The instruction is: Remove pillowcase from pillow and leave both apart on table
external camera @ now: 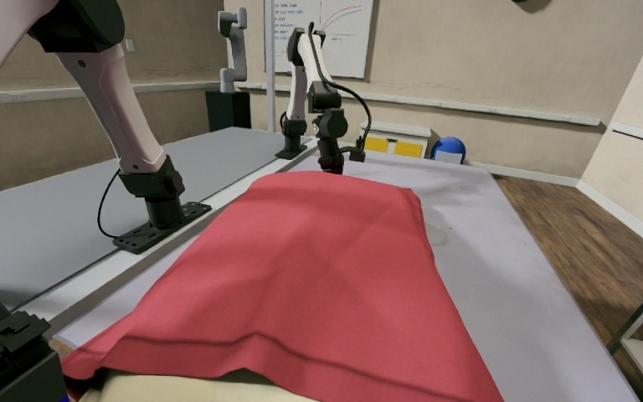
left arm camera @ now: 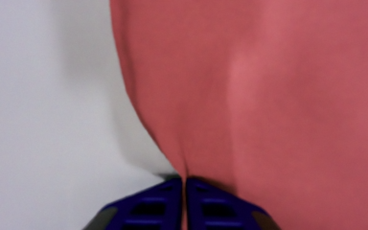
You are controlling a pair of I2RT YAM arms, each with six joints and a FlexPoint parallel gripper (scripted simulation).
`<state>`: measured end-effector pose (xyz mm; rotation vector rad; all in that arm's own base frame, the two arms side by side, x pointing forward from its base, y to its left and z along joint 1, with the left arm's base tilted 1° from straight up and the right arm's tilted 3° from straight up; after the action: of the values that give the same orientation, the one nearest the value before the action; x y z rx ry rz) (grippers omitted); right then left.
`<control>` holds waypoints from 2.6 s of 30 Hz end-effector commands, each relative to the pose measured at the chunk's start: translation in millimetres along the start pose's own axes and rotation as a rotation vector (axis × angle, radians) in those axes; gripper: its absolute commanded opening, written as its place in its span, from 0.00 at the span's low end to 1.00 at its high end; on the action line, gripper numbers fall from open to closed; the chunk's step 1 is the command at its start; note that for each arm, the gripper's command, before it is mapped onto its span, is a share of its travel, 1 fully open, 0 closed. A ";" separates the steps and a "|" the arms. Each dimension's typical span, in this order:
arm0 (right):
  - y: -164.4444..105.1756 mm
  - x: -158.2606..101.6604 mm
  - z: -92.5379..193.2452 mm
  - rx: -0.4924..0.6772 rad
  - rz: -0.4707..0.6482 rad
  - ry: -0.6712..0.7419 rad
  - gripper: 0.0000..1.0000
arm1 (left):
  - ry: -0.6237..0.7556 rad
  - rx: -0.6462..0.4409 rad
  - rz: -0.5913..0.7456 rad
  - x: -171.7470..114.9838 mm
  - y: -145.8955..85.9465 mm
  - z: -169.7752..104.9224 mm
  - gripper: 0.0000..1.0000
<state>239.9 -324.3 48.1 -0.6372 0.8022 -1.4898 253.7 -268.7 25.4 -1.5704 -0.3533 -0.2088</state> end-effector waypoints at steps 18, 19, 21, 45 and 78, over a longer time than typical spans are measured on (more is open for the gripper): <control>-0.3 4.5 12.2 0.031 -0.027 -0.051 0.00 | -0.006 -0.017 -0.017 11.7 -33.0 -5.1 0.00; -0.3 4.5 12.2 0.031 -0.027 -0.051 0.00 | -0.006 -0.017 -0.017 12.3 -33.9 -4.9 0.00; -0.3 4.5 12.2 0.031 -0.027 -0.051 0.00 | -0.007 -0.021 -0.022 13.8 -36.7 -6.2 0.00; -0.3 4.5 12.2 0.031 -0.027 -0.051 0.00 | -0.013 -0.032 -0.035 22.3 -51.8 -9.5 0.00; -0.4 4.6 12.0 0.030 -0.027 -0.051 0.00 | -0.017 -0.045 -0.044 41.9 -109.1 -11.1 0.00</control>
<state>239.9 -324.3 48.1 -0.6371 0.8020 -1.4898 257.5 -274.4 122.9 -1.5953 -0.3794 -0.2258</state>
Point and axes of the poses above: on each arm, the point where the finger pads meet when closed, its own y axis out along the fingers, its own z axis across the jaws, x = y × z, the point moved 1 cm from there along -y, back along the fingers, and after that the axes turned 4 degrees about y, right-handed, at the moved point
